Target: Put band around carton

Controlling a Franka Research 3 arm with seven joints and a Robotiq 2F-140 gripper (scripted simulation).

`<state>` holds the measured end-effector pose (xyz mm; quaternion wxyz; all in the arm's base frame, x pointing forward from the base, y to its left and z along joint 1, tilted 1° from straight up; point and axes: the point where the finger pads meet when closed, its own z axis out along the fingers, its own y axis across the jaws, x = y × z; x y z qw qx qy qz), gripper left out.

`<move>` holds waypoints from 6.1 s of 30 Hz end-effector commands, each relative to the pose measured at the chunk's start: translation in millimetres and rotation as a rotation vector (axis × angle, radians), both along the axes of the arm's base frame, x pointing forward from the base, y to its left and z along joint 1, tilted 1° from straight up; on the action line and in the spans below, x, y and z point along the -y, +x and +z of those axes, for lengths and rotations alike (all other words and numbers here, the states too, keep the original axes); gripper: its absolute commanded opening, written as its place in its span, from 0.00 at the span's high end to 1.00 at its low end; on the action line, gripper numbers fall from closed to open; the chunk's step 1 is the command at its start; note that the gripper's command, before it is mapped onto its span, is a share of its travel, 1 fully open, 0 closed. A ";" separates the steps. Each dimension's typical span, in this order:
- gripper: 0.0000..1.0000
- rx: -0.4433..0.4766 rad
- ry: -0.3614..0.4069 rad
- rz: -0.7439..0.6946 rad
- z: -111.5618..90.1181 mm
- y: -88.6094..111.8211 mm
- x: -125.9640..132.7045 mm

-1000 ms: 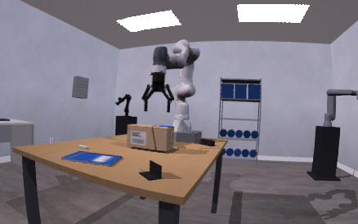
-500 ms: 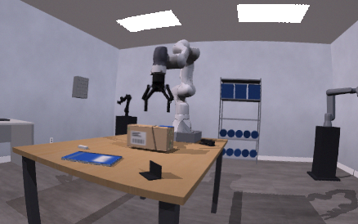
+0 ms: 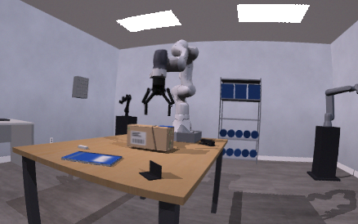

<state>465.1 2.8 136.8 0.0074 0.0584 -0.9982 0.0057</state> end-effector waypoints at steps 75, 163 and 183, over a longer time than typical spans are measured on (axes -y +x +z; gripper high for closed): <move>0.82 0.013 -0.002 0.126 -25.0 5.1 0.5; 0.82 0.013 -0.002 0.126 -32.5 7.1 2.4; 0.82 0.013 -0.002 0.126 -33.0 7.0 2.3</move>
